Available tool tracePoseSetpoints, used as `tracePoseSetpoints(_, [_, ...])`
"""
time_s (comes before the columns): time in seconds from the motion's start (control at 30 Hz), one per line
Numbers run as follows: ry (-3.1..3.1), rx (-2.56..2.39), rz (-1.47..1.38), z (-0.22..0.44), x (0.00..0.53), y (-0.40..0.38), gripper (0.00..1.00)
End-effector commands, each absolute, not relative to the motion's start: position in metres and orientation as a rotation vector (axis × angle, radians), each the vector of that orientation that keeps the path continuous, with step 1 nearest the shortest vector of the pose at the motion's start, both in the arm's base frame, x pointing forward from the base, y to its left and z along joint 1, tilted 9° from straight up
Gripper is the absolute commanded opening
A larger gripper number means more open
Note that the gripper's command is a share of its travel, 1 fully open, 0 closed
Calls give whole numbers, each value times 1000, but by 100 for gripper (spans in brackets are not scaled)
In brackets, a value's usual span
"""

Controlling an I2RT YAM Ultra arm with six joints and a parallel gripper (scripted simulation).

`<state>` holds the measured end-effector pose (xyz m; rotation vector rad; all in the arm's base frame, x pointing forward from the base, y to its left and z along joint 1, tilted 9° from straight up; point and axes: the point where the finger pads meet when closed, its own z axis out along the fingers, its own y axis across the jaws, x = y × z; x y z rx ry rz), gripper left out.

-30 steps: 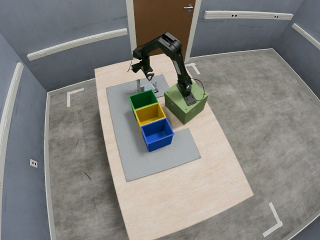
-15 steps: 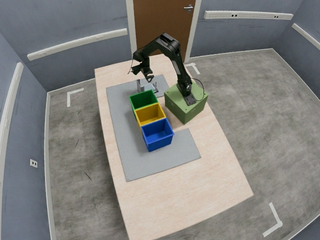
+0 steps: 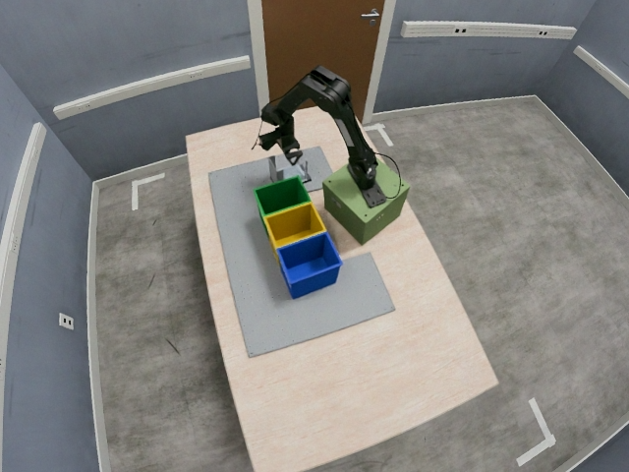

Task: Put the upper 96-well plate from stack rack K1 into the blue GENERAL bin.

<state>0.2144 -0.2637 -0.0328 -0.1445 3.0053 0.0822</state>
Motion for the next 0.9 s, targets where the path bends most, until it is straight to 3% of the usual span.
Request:
tracePoseSetpoints(0.0, [3000,-141,79,-42,218,-262,100])
tracePoseSetpoints(0.87, [3000,-140,75,-79,223,-261,100])
